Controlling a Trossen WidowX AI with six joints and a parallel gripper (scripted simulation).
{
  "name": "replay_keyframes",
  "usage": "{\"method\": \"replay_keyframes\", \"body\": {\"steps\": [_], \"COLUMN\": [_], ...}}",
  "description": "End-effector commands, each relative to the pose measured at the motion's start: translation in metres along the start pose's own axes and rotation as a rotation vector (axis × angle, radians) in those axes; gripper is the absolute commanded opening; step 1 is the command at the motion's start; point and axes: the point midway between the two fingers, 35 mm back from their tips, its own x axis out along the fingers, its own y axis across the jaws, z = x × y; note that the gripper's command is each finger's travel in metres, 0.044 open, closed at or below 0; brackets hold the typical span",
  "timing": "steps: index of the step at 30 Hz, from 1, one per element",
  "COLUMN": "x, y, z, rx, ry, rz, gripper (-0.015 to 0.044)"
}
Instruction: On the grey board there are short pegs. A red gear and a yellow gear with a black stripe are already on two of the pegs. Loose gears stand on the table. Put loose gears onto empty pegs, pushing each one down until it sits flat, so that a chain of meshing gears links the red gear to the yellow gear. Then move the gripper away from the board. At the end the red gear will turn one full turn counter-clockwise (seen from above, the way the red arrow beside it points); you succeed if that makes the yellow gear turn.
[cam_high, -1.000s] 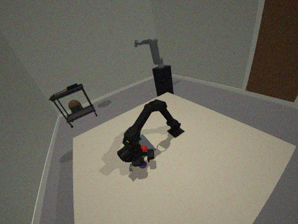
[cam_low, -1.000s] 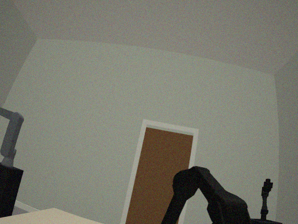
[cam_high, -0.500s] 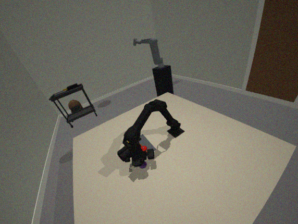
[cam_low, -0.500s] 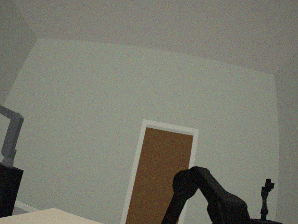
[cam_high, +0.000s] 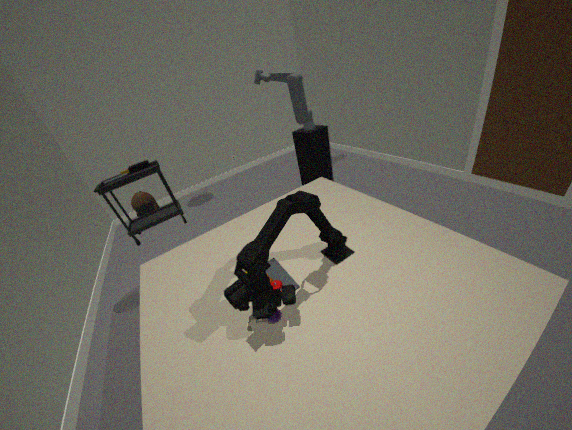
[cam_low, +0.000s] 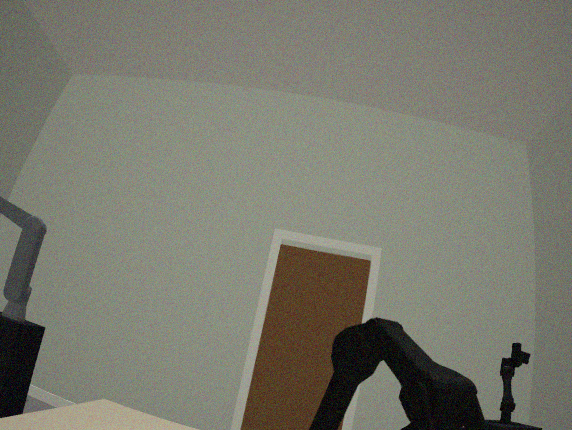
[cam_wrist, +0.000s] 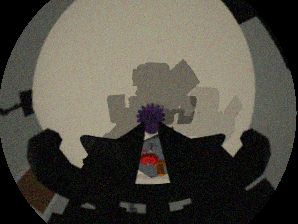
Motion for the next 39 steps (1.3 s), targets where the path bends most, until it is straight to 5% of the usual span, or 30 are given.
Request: {"method": "replay_keyframes", "body": {"steps": [1, 39], "x": [-0.009, -0.094], "y": [-0.001, -0.001], "z": [0.002, 0.003], "rx": [-0.006, 0.0], "ry": [-0.008, -0.032], "rz": [-0.001, -0.028], "gripper": [0.0, 0.0]}}
